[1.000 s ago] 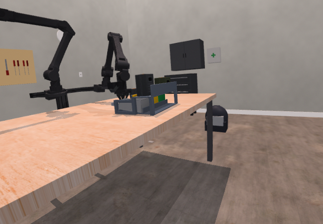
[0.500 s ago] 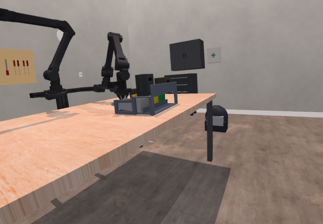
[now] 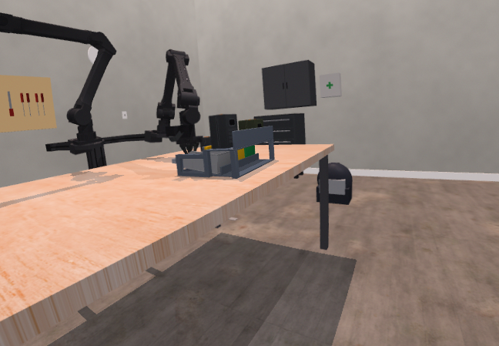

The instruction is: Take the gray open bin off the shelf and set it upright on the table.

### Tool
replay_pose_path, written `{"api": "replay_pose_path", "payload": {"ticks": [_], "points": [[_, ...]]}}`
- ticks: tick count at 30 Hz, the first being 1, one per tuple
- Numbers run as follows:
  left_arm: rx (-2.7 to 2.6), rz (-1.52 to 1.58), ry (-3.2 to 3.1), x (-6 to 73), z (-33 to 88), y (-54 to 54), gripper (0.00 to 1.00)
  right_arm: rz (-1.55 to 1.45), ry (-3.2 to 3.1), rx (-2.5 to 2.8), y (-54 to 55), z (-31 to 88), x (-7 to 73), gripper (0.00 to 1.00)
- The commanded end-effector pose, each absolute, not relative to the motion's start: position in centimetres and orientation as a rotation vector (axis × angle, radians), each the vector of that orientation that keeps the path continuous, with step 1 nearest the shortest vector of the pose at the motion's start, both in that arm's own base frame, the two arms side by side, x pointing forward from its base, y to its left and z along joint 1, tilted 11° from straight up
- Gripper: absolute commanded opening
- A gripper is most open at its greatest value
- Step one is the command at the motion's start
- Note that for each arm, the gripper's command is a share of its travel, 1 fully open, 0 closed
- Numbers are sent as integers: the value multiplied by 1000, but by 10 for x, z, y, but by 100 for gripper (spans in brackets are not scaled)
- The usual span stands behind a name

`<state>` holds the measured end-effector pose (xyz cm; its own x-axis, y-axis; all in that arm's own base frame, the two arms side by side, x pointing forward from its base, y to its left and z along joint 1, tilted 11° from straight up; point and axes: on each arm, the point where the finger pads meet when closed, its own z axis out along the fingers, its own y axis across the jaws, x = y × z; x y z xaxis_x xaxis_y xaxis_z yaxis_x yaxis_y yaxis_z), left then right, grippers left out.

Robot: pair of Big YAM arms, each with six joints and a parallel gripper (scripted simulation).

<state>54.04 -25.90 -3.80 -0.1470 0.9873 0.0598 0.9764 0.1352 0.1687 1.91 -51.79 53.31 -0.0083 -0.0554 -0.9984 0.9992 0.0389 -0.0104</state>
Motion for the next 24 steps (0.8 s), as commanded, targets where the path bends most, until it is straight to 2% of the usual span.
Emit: {"api": "replay_pose_path", "payload": {"ticks": [1, 24], "points": [[1922, 291, 2221, 568, 23, -287, 0, -1229, 1157, 1129, -511, 544, 12, 100], [1912, 295, 2213, 571, 26, -288, 0, -1229, 1157, 1129, -511, 544, 12, 100]]}}
